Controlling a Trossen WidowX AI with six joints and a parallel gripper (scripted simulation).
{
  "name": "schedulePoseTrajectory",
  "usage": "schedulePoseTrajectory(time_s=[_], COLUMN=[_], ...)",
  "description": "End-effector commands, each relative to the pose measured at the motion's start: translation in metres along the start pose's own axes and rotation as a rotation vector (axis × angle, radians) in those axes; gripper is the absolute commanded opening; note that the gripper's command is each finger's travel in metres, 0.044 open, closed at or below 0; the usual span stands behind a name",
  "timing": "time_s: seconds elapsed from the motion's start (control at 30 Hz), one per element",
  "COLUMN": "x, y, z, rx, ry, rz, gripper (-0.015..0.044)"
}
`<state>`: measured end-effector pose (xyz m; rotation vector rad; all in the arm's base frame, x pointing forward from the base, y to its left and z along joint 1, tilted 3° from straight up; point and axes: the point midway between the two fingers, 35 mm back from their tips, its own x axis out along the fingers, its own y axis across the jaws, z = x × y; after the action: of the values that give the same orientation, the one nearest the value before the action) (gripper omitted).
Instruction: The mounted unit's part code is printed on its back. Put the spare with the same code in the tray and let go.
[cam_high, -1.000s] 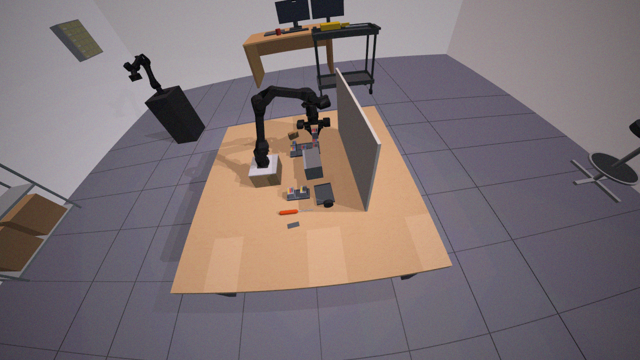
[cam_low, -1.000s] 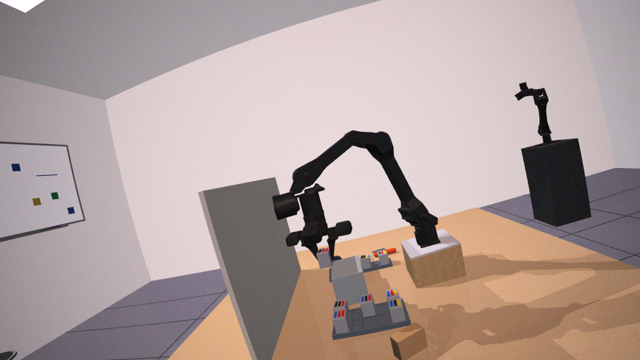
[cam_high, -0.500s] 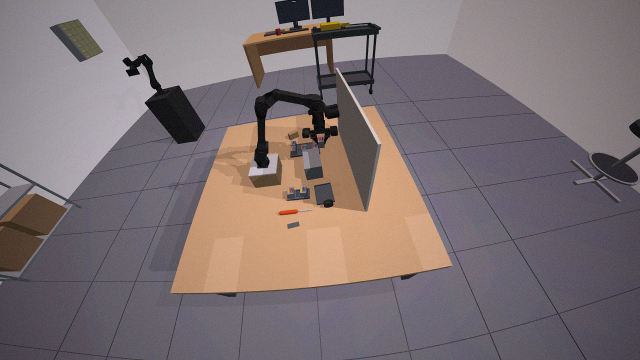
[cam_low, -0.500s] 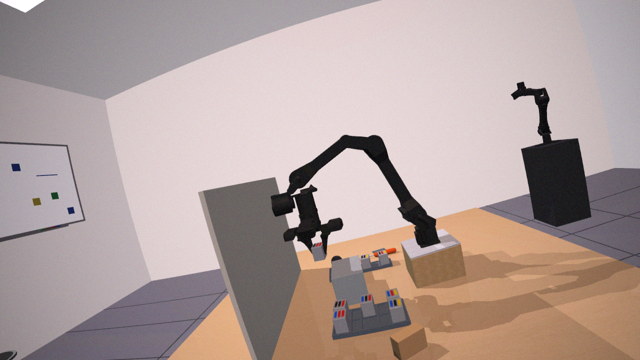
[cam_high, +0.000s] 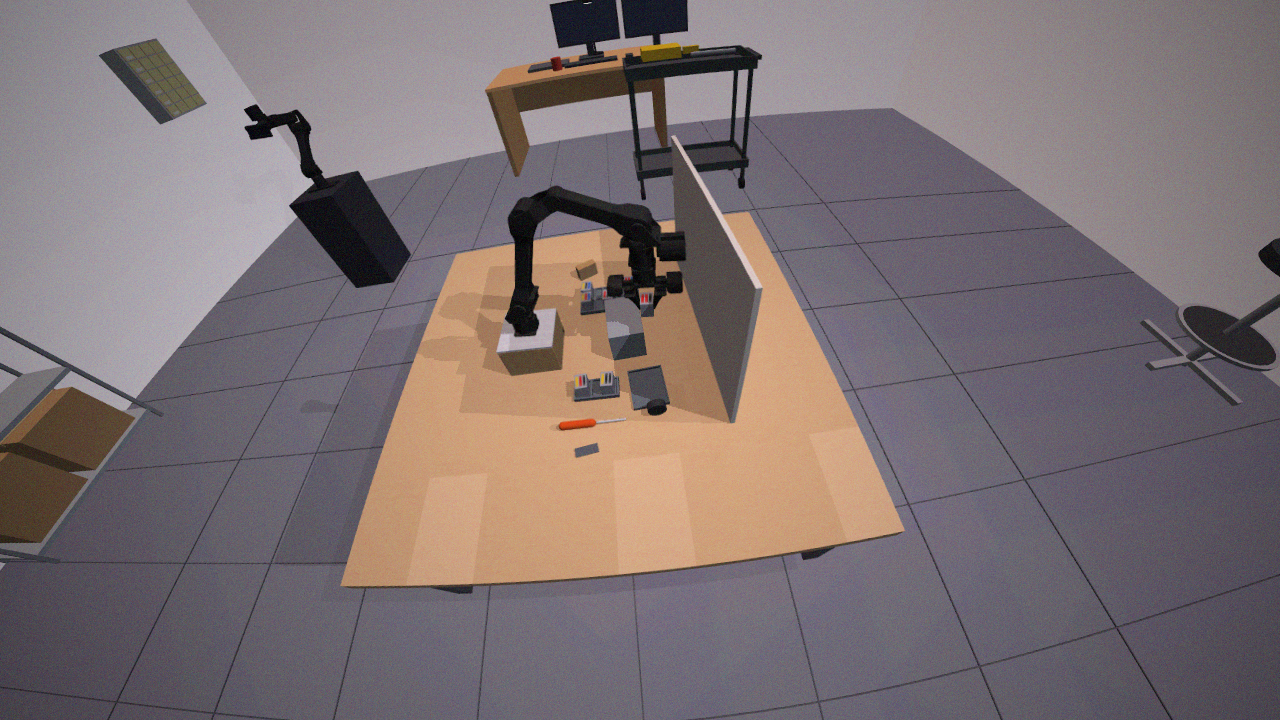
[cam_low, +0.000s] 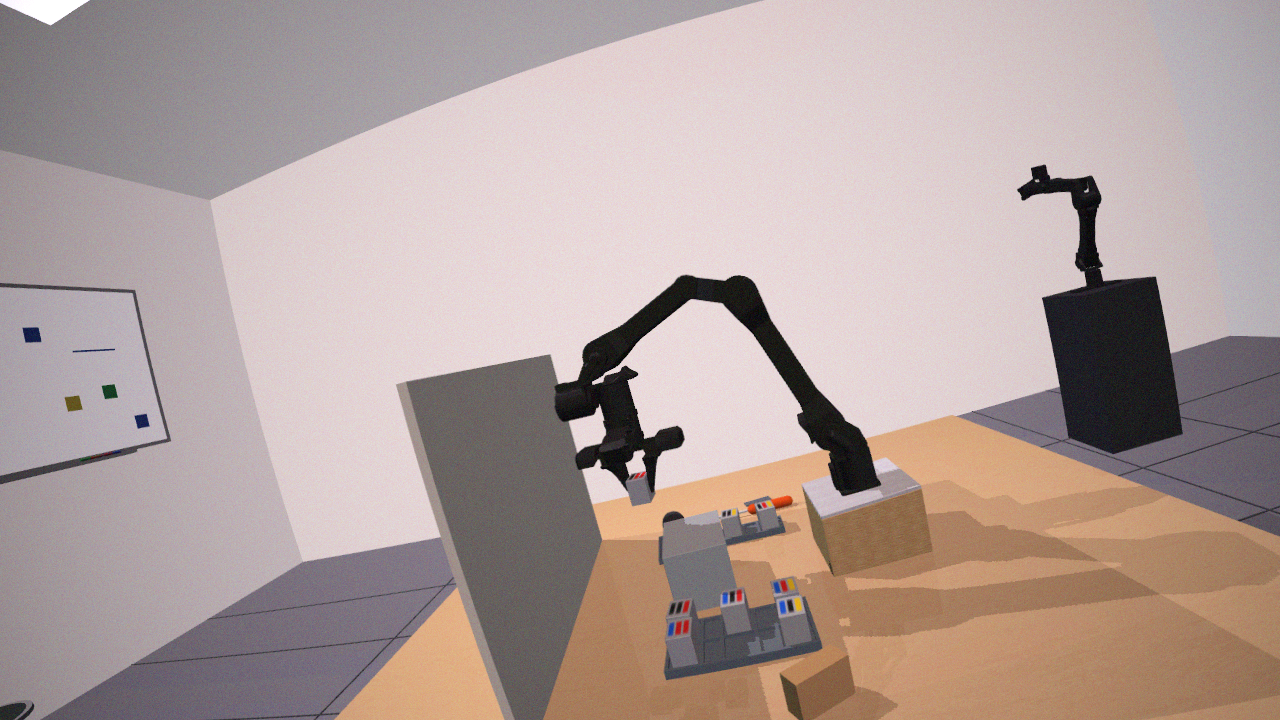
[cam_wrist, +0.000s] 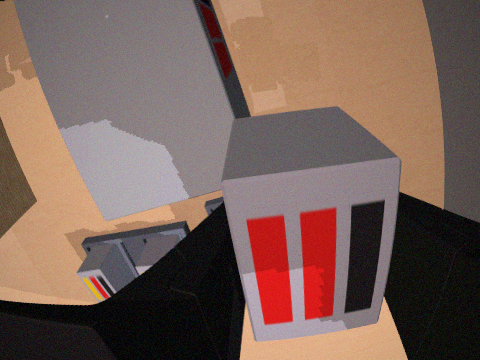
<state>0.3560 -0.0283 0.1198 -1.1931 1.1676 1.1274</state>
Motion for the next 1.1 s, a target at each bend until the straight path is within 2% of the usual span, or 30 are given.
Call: schedulePoseTrajectory(time_s=[0.0,0.63,1.07], x=[-0.001,-0.002,0.008], y=[-0.003,0.01,0.009], z=[-0.022,-0.14,-0.145], rx=[-0.013,-0.123,-0.127], ry=[-0.005,0.0,0.001], rz=[-0.004,-0.007,-0.008], gripper=[0.0,0.0,0.0])
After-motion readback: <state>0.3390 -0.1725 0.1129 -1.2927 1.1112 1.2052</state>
